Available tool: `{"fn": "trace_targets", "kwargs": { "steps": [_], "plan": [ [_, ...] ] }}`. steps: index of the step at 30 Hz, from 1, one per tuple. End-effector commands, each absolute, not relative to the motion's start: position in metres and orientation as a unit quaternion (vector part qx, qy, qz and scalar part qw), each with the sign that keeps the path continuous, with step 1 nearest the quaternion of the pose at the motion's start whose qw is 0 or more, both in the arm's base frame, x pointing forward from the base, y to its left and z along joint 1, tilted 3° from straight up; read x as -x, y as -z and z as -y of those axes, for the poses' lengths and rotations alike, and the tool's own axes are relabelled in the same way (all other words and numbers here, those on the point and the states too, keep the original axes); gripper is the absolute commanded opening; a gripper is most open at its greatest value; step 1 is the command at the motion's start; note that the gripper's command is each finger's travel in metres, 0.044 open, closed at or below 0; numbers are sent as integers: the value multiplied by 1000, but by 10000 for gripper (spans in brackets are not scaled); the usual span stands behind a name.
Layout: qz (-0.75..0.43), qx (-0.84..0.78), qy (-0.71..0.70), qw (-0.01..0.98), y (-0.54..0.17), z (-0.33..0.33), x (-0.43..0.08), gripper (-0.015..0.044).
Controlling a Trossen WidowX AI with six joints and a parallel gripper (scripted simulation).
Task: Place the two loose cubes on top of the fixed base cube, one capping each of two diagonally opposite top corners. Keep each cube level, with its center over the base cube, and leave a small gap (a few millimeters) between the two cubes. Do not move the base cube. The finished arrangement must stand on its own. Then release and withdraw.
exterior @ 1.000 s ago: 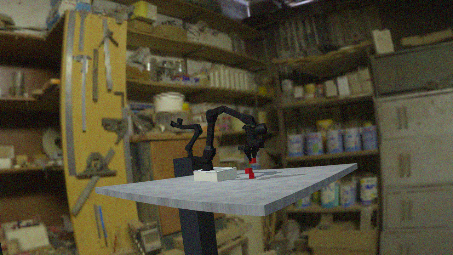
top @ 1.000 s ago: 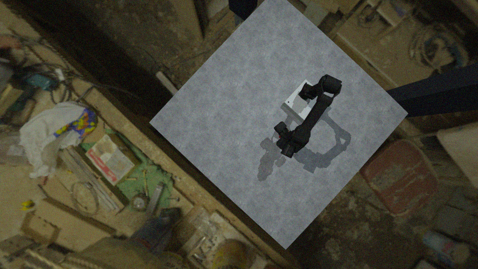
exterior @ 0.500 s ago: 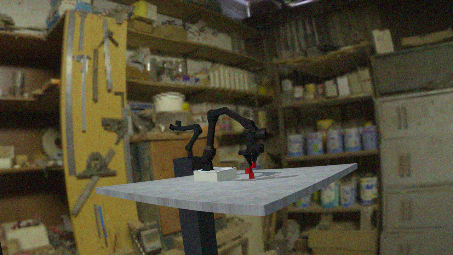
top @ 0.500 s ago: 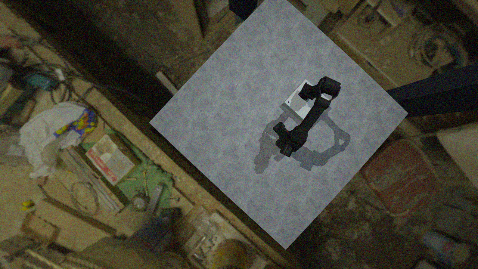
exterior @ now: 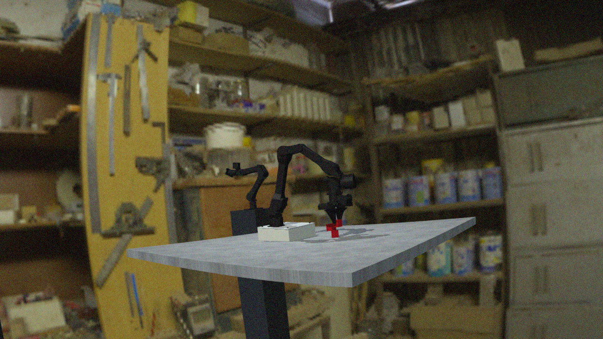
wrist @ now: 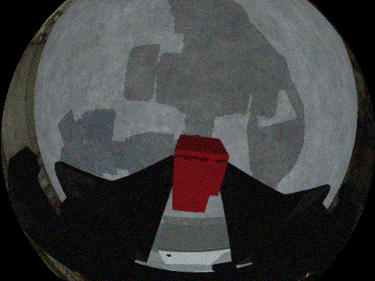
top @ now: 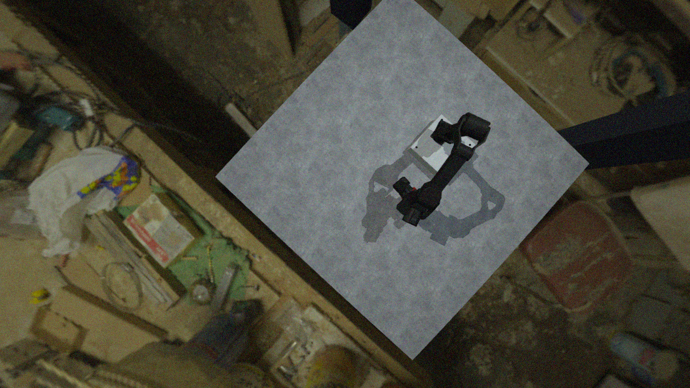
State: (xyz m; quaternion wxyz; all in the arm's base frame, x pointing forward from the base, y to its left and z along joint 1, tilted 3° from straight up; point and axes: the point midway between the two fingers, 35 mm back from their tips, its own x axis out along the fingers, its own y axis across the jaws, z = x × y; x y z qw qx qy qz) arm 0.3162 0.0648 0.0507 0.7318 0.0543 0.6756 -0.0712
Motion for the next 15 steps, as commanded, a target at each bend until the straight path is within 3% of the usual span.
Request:
{"fn": "trace_targets", "kwargs": {
  "steps": [1, 15],
  "plan": [
    [-677, -53, 73, 730, -38, -64, -316, 105],
    [-677, -54, 74, 730, -35, -64, -317, 105]
  ]
}}
